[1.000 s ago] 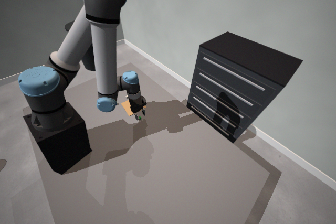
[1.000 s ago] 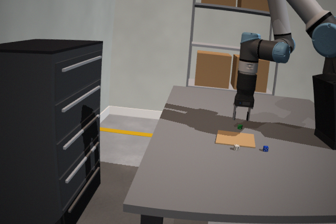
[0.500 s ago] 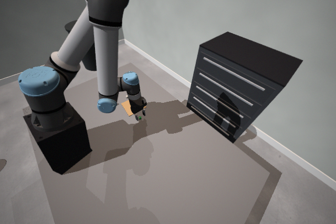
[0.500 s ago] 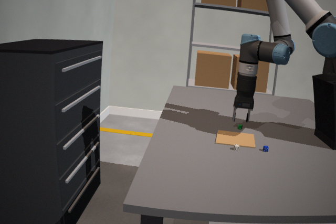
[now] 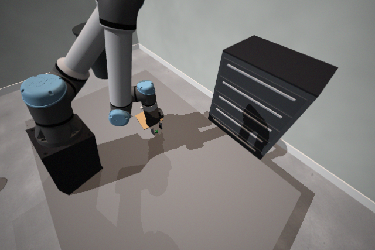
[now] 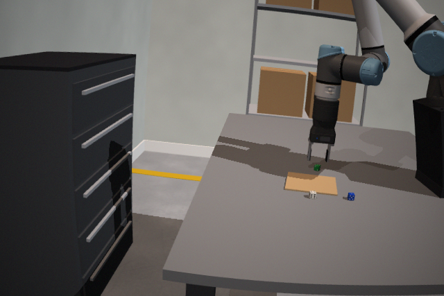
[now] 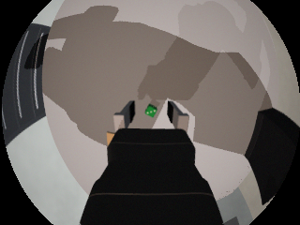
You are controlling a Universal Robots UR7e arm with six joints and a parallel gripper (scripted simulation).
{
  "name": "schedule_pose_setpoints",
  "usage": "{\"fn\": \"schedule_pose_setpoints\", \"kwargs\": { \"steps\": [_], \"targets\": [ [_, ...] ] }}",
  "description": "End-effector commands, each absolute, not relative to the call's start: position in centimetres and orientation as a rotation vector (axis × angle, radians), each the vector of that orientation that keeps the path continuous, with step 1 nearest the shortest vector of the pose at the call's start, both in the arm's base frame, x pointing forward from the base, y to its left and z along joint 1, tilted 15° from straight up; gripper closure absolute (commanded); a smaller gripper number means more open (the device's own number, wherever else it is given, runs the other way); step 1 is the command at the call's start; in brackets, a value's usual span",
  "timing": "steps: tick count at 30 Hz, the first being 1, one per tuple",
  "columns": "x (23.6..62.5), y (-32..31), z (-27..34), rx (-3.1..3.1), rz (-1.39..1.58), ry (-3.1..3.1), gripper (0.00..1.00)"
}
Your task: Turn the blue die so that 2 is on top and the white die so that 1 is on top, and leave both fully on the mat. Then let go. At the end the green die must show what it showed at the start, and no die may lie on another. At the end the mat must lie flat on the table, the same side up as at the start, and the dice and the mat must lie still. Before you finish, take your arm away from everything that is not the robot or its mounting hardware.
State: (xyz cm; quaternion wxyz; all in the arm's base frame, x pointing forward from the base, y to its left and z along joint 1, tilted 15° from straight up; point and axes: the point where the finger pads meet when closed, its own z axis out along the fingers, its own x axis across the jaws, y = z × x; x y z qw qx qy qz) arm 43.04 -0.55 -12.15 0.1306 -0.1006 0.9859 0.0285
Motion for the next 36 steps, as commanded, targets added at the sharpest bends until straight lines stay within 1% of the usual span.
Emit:
{"fn": "schedule_pose_setpoints", "kwargs": {
  "steps": [1,25,36],
  "targets": [
    [43.1,-0.6,-12.1,-0.292,0.082,2.862,0.0],
    [43.0,-0.4,-12.1,-0.292,0.082,2.862,0.0],
    [42.0,1.5,-12.2,-0.292,0.082,2.862,0.0]
  ]
}}
